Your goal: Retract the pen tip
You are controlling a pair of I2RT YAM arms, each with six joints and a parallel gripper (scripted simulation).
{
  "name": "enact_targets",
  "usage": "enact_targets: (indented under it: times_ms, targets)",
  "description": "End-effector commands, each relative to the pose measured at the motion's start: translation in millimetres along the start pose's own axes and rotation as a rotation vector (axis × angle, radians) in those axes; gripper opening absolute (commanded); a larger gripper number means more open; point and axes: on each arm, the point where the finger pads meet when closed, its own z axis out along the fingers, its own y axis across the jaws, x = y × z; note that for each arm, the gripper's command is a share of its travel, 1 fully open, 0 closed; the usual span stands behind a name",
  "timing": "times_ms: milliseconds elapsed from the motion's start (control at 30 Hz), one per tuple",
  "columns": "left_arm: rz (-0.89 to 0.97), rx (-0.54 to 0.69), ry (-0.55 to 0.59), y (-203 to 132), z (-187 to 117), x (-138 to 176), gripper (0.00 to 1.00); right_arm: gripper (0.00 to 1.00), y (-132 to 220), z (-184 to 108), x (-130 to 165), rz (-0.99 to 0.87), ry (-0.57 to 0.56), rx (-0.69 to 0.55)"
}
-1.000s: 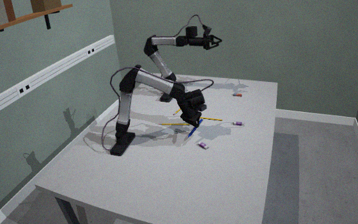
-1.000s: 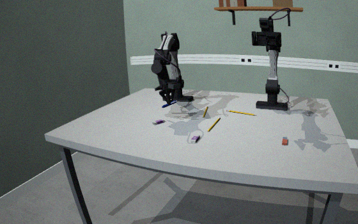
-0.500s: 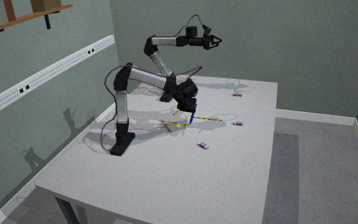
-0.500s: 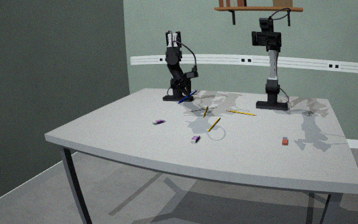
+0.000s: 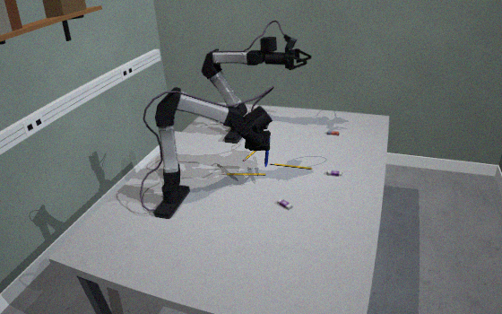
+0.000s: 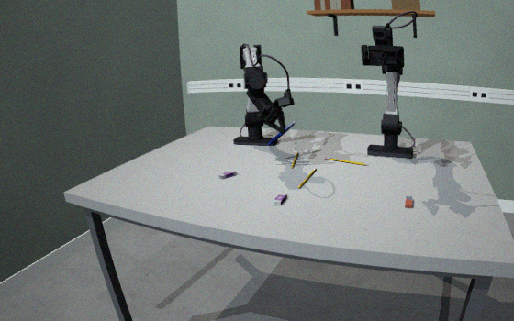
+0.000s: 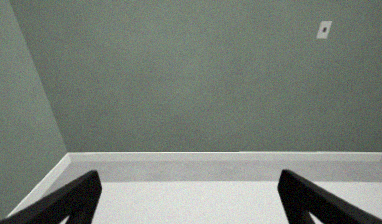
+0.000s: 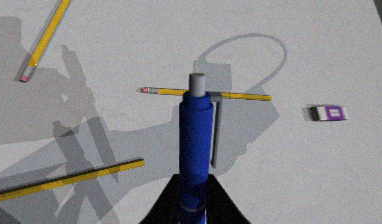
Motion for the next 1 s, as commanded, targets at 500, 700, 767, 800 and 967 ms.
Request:
enact_targets:
  times_ms: [500, 700, 767, 800, 967]
  targets:
    - [-0.002, 0.0, -0.02, -2, 1, -9, 0.01, 0.14, -3, 9, 6, -0.009, -0.012, 0.005]
    - [-0.001, 0.0, -0.02, -2, 1, -9, 0.01, 0.14, -2, 12, 7, -0.006, -0.009, -0.003]
    - [-0.001, -0.001, -0.02, -2, 1, -9, 0.01, 0.14, -2, 13, 8, -0.003, -0.007, -0.007]
    - [-0.001, -0.001, -0.02, -2, 1, -9, 0.01, 0.14, -3, 10, 6, -0.009, -0.01, 0.001]
    - [-0.033, 0.05, 0.044, -13, 6, 11, 0.01, 0.14, 0, 11, 8, -0.002, -0.003, -0.009]
